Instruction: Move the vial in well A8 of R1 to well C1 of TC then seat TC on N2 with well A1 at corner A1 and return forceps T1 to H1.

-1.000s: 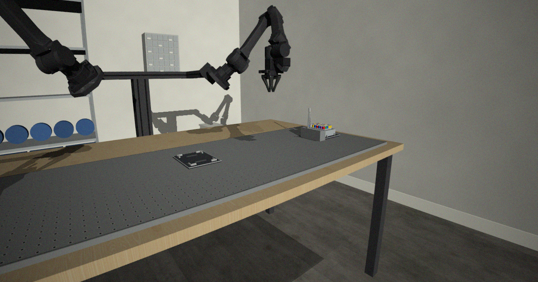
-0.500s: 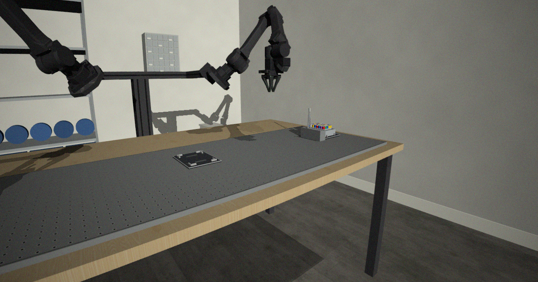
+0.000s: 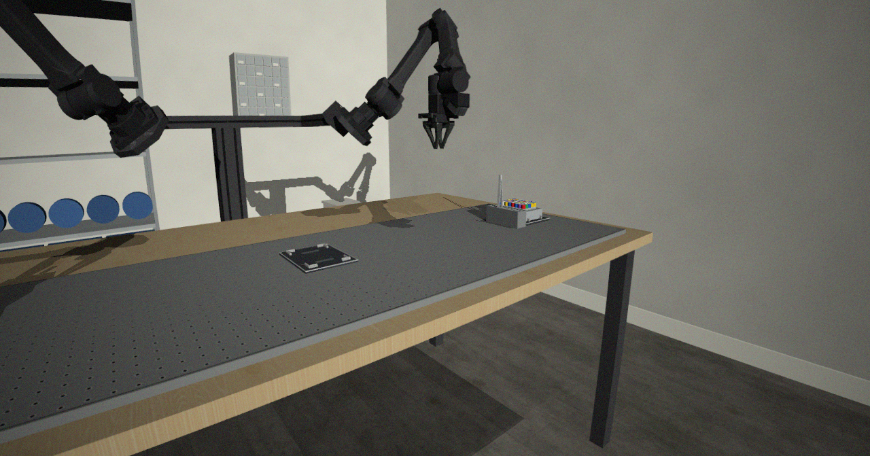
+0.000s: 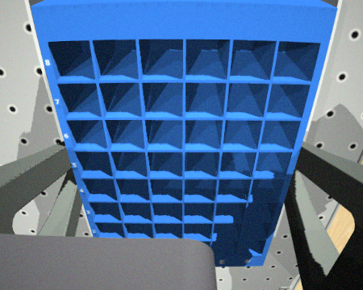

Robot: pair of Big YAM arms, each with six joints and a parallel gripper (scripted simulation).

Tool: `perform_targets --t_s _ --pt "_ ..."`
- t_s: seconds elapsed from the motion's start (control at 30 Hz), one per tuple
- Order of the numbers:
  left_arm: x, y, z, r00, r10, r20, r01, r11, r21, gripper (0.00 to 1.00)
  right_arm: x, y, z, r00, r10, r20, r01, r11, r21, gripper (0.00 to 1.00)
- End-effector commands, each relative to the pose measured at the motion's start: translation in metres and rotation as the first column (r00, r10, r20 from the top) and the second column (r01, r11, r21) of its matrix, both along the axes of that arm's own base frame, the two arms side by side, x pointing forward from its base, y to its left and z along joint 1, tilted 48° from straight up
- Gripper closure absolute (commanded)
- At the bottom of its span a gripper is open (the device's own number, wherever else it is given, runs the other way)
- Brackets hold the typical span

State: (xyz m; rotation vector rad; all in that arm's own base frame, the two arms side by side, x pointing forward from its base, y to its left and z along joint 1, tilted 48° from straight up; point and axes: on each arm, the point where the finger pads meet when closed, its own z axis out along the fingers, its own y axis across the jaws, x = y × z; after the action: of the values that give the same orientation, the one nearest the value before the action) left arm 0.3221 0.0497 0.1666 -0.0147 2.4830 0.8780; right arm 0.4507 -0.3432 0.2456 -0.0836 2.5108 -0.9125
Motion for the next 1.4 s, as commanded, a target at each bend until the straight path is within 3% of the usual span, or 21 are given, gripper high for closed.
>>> perform_targets --t_s 0.0,0.17,0.2,0.93,0.97,1.13,1.37 --pt "0.004 0.0 0.007 1.0 0.007 0.018 -0.007 1.0 -0.006 0.76 0.009 -0.006 0.022 0.999 0.008 0.039 -0.007 0.999 -0.032 1.0" --pt "0.004 0.0 0.007 1.0 0.007 0.018 -0.007 1.0 -0.006 0.76 0.009 -0.006 0.024 0.999 0.008 0.042 -0.007 0.999 -0.034 1.0" --pt "0.004 0.0 0.007 1.0 0.007 0.018 -0.007 1.0 -0.006 0.76 0.009 -0.006 0.024 0.999 0.008 0.042 -0.007 0.999 -0.034 0.0" --pt "0.004 0.0 0.007 1.0 0.007 0.018 -0.007 1.0 -0.006 0.76 0.008 -0.006 0.022 0.999 0.008 0.039 -0.007 0.999 -0.032 0.0" --pt "0.004 0.0 0.007 1.0 0.007 0.018 -0.007 1.0 -0.006 0.76 0.004 0.001 0.031 0.999 0.011 0.047 -0.009 0.999 -0.035 0.0" --pt "0.004 0.0 0.007 1.0 0.007 0.018 -0.007 1.0 -0.006 0.76 -0.003 0.015 0.022 1.0 0.01 0.023 -0.01 1.0 -0.011 0.0" --pt "0.004 0.0 0.007 1.0 0.007 0.018 -0.007 1.0 -0.006 0.76 -0.01 0.02 0.03 1.0 0.005 0.026 -0.005 1.0 -0.01 0.0"
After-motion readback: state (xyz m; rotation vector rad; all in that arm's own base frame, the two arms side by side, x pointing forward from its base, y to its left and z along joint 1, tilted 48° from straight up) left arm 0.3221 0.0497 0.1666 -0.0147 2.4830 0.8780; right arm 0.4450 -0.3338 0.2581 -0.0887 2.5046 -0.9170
